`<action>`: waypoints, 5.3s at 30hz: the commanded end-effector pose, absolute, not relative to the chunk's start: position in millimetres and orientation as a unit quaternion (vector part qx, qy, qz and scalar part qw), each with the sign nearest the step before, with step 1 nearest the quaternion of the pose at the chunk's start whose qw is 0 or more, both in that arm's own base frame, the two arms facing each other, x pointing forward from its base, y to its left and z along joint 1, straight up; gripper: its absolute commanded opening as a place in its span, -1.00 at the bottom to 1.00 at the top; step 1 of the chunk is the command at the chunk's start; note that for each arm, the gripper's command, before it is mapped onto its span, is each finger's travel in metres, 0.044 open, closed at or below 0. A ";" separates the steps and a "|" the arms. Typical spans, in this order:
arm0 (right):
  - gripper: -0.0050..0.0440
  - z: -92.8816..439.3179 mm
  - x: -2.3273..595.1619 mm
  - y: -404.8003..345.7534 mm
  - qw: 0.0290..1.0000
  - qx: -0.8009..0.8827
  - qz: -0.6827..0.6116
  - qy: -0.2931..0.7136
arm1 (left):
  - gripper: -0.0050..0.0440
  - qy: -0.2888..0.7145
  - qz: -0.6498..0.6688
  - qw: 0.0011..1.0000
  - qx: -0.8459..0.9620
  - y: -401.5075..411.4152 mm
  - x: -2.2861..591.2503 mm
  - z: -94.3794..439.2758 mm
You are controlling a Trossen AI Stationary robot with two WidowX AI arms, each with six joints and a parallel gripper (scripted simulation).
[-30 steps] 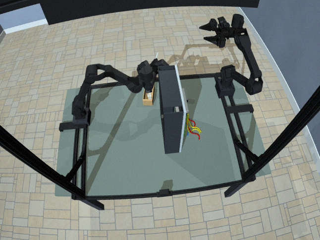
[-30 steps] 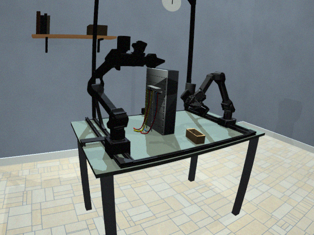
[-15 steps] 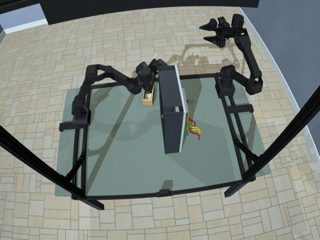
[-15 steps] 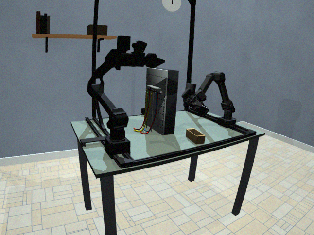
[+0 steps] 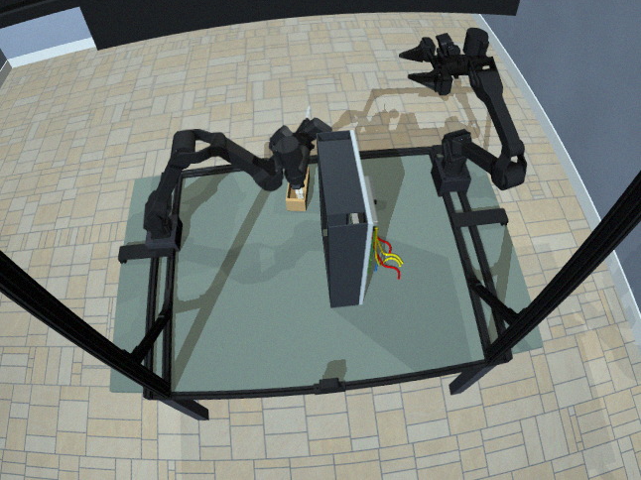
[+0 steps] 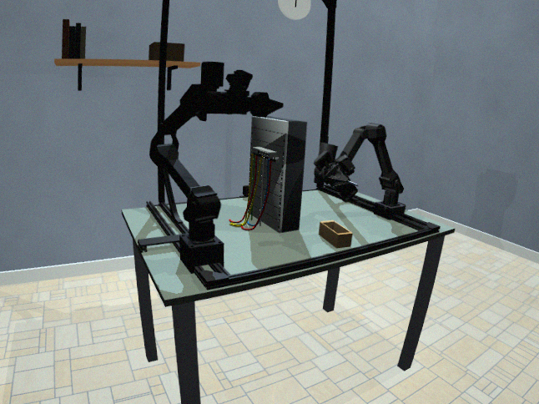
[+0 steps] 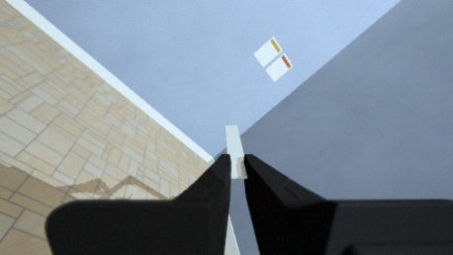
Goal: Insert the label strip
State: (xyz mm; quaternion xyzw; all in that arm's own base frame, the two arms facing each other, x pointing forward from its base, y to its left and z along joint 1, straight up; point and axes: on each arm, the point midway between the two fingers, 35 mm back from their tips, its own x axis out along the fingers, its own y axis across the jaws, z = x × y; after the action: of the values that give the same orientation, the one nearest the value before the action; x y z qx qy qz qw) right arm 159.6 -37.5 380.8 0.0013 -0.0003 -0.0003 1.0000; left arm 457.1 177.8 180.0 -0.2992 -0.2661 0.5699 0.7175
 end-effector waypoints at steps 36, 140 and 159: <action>1.00 382.6 159.4 -37.0 1.000 -0.002 0.000 -0.001 | -1.00 -0.350 0.560 0.656 -0.365 166.1 435.3 181.7; 0.22 382.0 174.8 -70.7 0.997 -0.076 0.001 -0.003 | -1.00 -0.474 0.483 0.526 -0.516 118.0 389.7 175.9; -0.14 352.9 246.0 -142.0 0.962 -0.271 0.000 -0.006 | -1.00 -0.474 0.483 0.526 -0.516 118.0 389.7 175.9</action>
State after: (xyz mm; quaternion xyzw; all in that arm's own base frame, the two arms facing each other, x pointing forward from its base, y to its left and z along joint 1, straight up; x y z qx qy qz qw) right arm 226.0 -129.5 359.4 -0.2343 0.0028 0.0055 0.9722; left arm 392.2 119.1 164.3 -0.5048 -0.4642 0.4913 0.5370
